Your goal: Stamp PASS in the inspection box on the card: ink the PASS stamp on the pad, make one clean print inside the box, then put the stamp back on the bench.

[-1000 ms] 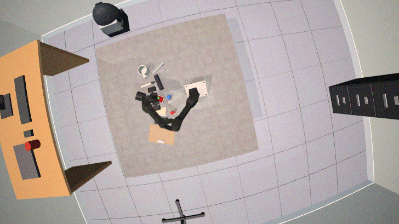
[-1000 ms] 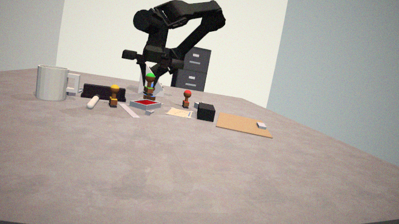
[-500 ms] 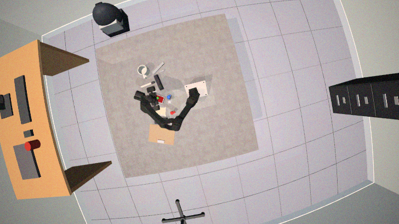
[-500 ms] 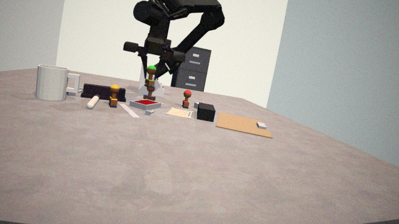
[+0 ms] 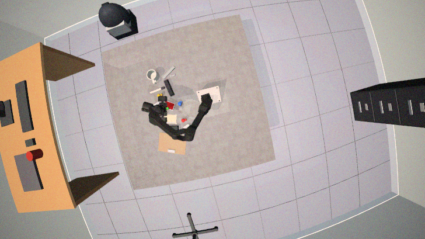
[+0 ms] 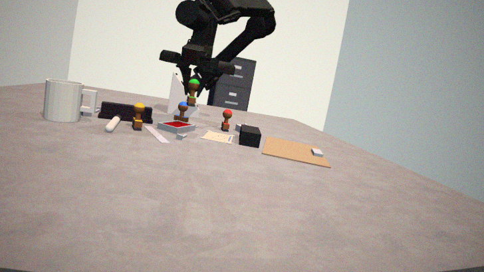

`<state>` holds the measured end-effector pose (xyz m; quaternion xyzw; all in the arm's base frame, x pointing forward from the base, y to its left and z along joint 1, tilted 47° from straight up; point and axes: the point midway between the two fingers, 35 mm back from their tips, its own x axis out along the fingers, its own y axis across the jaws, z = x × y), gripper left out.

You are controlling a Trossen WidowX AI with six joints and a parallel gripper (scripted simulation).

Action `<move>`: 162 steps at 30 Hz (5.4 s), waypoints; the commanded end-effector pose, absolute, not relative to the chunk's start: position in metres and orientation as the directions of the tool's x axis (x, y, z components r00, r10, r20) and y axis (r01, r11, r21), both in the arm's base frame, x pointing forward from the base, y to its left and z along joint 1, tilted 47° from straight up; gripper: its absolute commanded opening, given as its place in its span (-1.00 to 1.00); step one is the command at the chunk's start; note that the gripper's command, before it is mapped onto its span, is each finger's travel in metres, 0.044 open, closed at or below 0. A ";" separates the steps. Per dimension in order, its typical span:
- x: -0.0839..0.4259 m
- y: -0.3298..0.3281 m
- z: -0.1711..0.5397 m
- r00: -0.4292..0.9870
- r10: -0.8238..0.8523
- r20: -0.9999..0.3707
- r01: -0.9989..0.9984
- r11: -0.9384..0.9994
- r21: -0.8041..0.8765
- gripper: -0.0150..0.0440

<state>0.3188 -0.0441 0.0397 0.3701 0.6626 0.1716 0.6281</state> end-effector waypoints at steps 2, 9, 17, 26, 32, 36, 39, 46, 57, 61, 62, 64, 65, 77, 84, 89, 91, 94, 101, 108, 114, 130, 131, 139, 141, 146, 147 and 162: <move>0.326 -0.031 0.055 0.065 0.708 -0.703 0.411 0.623 0.666 -0.49; 0.332 -0.016 0.072 0.062 0.710 -0.701 0.569 0.552 0.610 -0.49; 0.338 0.002 0.091 0.058 0.714 -0.698 0.725 0.450 0.521 -0.49; 0.340 0.015 0.104 0.055 0.718 -0.694 0.814 0.370 0.447 -0.49; 0.340 0.016 0.103 0.055 0.717 -0.694 0.814 0.370 0.447 -0.49; 0.341 0.018 0.101 0.055 0.717 -0.695 0.814 0.371 0.447 -0.49; 0.341 0.019 0.100 0.055 0.717 -0.695 0.814 0.371 0.446 -0.49; 0.342 0.022 0.096 0.055 0.716 -0.696 0.815 0.371 0.446 -0.49; 0.343 0.028 0.091 0.055 0.715 -0.697 0.815 0.371 0.446 -0.49; 0.343 0.029 0.089 0.056 0.715 -0.697 0.815 0.371 0.446 -0.49; 0.343 0.030 0.089 0.056 0.715 -0.697 0.815 0.371 0.446 -0.49; 0.343 0.031 0.088 0.056 0.715 -0.697 0.815 0.371 0.446 -0.49; 0.343 0.031 0.088 0.056 0.715 -0.697 0.815 0.371 0.446 -0.49; 0.344 0.037 0.082 0.056 0.714 -0.697 0.815 0.371 0.446 -0.49; 0.344 0.041 0.079 0.056 0.714 -0.698 0.815 0.371 0.446 -0.49; 0.344 0.043 0.077 0.057 0.714 -0.698 0.815 0.371 0.446 -0.49; 0.344 0.044 0.076 0.057 0.714 -0.698 0.815 0.371 0.446 -0.49; 0.345 0.045 0.075 0.057 0.714 -0.698 0.815 0.371 0.446 -0.49; 0.345 0.049 0.072 0.057 0.714 -0.698 0.815 0.371 0.446 -0.49; 0.345 0.052 0.069 0.057 0.714 -0.698 0.815 0.370 0.446 -0.49; 0.345 0.055 0.066 0.058 0.714 -0.697 0.815 0.370 0.446 -0.49; 0.344 0.063 0.060 0.058 0.715 -0.697 0.815 0.370 0.447 -0.49; 0.344 0.063 0.059 0.058 0.715 -0.697 0.815 0.370 0.447 -0.49; 0.344 0.064 0.059 0.058 0.715 -0.697 0.815 0.370 0.447 -0.49; 0.344 0.064 0.059 0.058 0.715 -0.697 0.815 0.370 0.447 -0.49; 0.345 0.064 0.059 0.058 0.715 -0.697 0.815 0.369 0.447 -0.49; 0.345 0.065 0.058 0.058 0.715 -0.697 0.815 0.369 0.447 -0.49; 0.345 0.067 0.056 0.058 0.715 -0.697 0.815 0.369 0.447 -0.49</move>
